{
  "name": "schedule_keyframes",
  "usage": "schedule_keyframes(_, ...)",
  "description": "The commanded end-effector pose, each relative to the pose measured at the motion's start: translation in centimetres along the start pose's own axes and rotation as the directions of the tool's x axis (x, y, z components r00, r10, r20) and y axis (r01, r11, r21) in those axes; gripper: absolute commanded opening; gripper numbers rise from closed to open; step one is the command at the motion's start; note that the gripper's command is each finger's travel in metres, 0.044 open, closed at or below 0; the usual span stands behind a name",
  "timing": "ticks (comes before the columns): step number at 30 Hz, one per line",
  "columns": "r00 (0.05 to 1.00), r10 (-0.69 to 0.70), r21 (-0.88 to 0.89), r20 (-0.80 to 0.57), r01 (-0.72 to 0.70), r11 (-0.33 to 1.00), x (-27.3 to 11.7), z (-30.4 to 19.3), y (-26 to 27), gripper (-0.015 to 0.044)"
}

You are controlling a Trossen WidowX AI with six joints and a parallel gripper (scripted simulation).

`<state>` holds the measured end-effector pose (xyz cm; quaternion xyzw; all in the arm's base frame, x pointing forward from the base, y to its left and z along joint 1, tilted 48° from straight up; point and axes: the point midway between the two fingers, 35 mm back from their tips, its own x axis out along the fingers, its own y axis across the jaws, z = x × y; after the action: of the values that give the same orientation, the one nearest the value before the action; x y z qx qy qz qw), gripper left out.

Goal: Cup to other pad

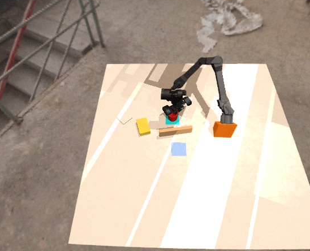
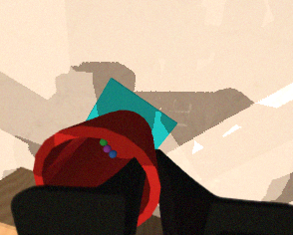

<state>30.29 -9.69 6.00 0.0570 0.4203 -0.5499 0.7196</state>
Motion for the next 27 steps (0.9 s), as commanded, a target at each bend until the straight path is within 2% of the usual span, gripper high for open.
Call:
schedule_keyframes(1,1.0,-0.005,-0.004,0.002,0.005,1.0,0.4,-0.02,-0.14,0.0)
schedule_keyframes(13,1.0,-0.001,0.0,0.0,0.001,1.0,0.09,0.0,-0.03,0.0)
schedule_keyframes(18,1.0,-0.001,0.0,0.0,0.001,1.0,0.09,0.0,-0.03,0.0128)
schedule_keyframes(27,1.0,-0.001,0.0,-0.001,0.001,1.0,-0.13,0.0,0.0,0.0128)
